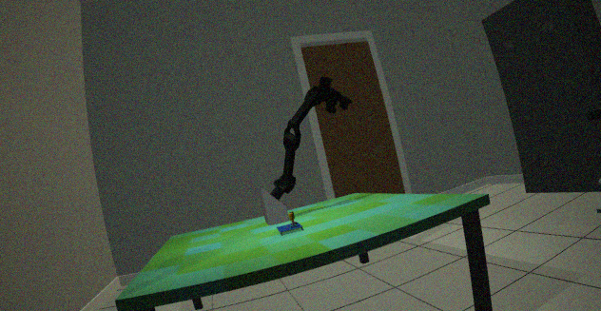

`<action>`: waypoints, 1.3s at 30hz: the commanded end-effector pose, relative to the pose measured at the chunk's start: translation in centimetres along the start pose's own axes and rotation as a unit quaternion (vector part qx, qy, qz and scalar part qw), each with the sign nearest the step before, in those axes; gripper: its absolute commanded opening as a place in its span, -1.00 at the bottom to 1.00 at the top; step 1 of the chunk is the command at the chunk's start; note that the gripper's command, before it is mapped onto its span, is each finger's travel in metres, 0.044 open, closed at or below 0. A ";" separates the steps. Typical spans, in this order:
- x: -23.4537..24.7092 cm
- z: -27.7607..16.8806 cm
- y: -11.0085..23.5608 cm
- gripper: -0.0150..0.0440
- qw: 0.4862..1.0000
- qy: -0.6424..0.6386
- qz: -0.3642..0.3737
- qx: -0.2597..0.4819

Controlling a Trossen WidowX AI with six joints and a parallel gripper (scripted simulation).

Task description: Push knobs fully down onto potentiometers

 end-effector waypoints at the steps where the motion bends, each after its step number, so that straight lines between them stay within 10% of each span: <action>1: 0.0 0.1 -0.1 0.78 1.000 0.000 0.001 -0.001; 15: -2.8 4.1 -4.6 -0.47 0.995 -0.027 0.066 -0.075; 39: -2.4 12.8 -12.1 -0.49 0.959 -0.078 0.198 -0.186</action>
Point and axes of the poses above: the point midway between the two fingers, 35 mm back from their tips, its own y axis back along the fingers, its own x axis across the jaws, z = x × y, the point moved 5 cm from there along y, back along the fingers, and after that the axes turned 15 degrees about y, right-handed, at the moved point
